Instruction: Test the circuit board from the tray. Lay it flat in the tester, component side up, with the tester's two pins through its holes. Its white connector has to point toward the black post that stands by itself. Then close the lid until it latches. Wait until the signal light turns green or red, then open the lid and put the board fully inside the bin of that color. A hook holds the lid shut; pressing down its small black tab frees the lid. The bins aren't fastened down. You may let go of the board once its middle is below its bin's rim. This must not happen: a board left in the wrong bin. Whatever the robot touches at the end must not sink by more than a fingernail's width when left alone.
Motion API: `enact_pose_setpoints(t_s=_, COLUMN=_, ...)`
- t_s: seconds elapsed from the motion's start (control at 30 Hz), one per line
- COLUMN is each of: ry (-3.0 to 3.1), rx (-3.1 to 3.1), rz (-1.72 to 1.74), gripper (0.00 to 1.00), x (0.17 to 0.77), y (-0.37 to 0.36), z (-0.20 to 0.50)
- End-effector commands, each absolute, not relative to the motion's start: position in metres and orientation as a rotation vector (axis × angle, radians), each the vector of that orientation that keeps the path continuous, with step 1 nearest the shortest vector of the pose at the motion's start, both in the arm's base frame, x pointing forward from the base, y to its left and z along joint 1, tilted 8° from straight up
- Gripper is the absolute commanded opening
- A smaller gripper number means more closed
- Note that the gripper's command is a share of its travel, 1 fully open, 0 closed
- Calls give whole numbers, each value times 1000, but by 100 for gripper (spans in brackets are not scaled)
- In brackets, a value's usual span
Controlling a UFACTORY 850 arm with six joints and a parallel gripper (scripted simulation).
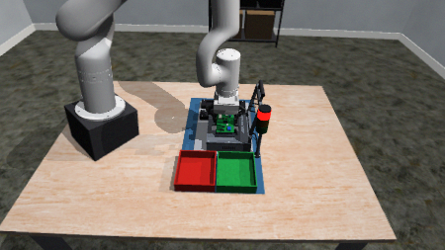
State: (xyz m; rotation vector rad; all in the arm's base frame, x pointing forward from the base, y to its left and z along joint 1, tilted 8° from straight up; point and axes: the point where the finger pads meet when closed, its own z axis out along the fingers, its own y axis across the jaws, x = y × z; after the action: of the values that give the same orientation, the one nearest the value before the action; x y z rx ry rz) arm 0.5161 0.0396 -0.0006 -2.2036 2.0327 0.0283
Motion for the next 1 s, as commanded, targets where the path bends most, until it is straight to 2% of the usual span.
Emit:
enact_pose_setpoints(t_s=0.0, ry=2032, rx=-2203, rz=27, gripper=79, x=517, y=39, z=1)
enact_pose_setpoints(t_s=0.97, ry=2032, rx=-2203, rz=27, gripper=79, x=516, y=38, z=12)
